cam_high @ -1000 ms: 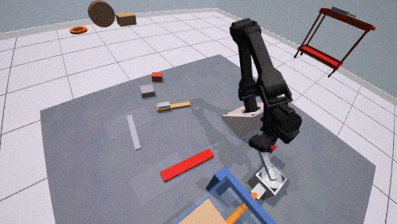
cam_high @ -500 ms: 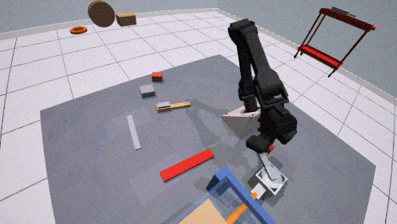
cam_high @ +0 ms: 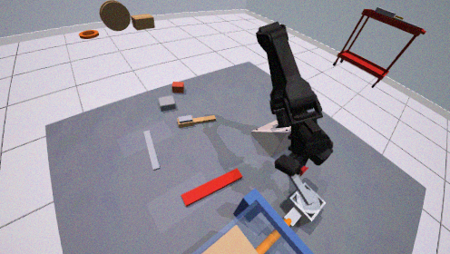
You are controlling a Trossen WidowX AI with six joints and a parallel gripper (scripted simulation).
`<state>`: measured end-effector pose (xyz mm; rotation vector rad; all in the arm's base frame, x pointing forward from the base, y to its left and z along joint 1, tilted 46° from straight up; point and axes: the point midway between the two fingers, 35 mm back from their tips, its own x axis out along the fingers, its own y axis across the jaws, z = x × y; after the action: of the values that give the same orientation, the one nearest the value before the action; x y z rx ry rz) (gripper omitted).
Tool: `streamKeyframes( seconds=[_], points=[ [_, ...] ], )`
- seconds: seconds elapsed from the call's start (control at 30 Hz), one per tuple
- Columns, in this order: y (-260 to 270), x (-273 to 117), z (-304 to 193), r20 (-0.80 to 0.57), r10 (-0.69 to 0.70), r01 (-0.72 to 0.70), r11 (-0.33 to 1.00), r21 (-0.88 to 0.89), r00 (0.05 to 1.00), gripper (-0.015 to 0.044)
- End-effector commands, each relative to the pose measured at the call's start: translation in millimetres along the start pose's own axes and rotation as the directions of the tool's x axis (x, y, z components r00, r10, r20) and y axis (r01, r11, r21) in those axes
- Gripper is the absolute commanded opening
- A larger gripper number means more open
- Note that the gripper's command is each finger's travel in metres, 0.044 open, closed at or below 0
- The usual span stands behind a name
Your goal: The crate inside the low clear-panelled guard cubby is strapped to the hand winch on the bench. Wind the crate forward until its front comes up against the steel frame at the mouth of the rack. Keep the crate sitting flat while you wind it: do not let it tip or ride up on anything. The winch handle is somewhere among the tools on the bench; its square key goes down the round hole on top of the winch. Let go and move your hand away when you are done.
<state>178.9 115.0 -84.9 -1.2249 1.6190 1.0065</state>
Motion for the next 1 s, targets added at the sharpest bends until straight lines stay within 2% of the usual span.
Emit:
streamKeyframes(
  seconds=[0.0,0.97],
  points=[
    [-23.0,-0.6,-5.3,-0.017,-0.052,0.053,0.998,0.029,0.998,0.0],
    [-55.1,-0.3,-2.0,-0.017,-0.055,0.055,0.998,0.03,0.998,0.0]
  ],
)
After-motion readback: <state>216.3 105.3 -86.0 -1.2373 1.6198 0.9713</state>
